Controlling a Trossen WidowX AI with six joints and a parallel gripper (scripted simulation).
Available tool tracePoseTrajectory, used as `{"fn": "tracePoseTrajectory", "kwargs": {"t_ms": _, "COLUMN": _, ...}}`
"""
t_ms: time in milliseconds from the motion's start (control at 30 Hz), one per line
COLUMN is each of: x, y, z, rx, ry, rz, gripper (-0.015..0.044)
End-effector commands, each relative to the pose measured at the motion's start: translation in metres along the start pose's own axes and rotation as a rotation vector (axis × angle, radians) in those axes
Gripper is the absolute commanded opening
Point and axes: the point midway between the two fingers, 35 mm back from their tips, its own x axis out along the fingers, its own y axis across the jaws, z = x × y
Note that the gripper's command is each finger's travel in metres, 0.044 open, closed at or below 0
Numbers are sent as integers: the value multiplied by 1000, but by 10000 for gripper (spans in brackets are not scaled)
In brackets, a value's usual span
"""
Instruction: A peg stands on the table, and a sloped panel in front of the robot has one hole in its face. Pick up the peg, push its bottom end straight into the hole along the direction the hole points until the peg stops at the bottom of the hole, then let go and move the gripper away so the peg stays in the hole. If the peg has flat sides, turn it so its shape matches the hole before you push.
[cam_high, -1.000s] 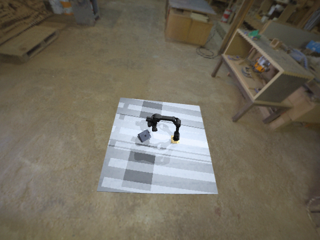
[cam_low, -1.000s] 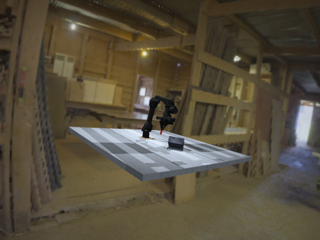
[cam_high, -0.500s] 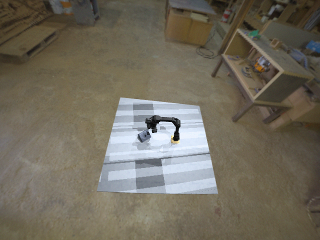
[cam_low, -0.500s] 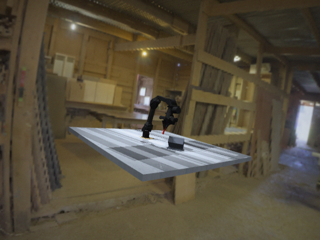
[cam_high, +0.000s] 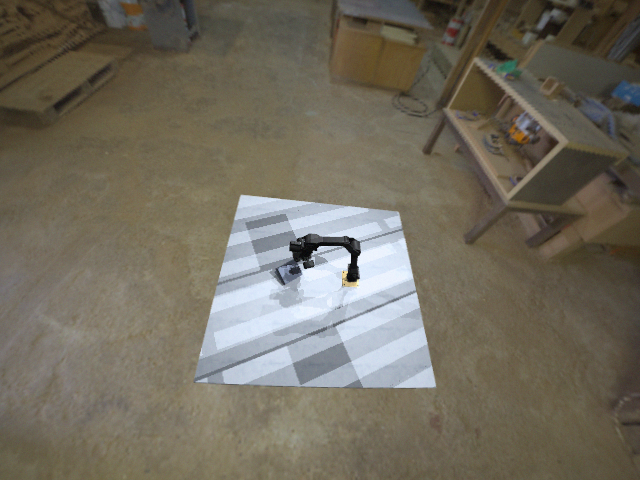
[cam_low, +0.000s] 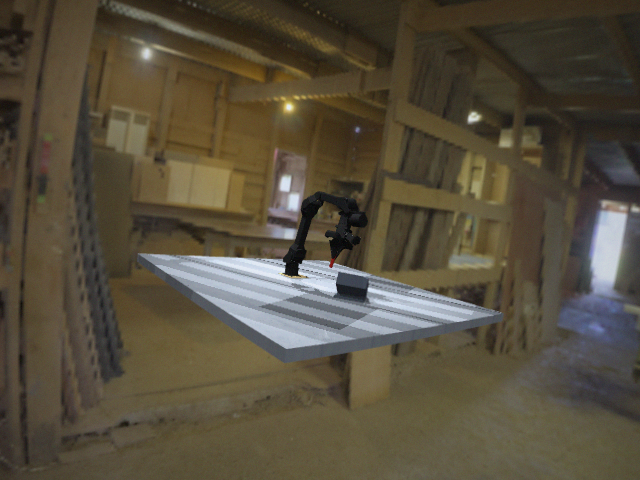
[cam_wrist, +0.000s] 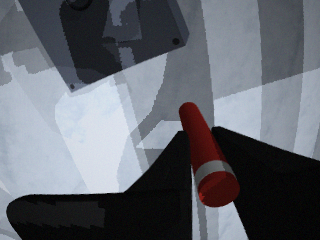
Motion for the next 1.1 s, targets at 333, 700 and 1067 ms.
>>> {"fn": "tracePoseTrajectory", "kwargs": {"t_ms": 333, "x": -11, "y": 13, "z": 13, "rx": -91, "ry": -18, "rz": -42, "gripper": 0}}
{"fn": "tracePoseTrajectory", "kwargs": {"t_ms": 700, "x": -18, "y": 25, "z": 23, "rx": -160, "ry": -33, "rz": -72, "gripper": 0}}
{"fn": "tracePoseTrajectory", "kwargs": {"t_ms": 1067, "x": -26, "y": 37, "z": 31, "rx": -228, "ry": -49, "rz": -103, "gripper": 0}}
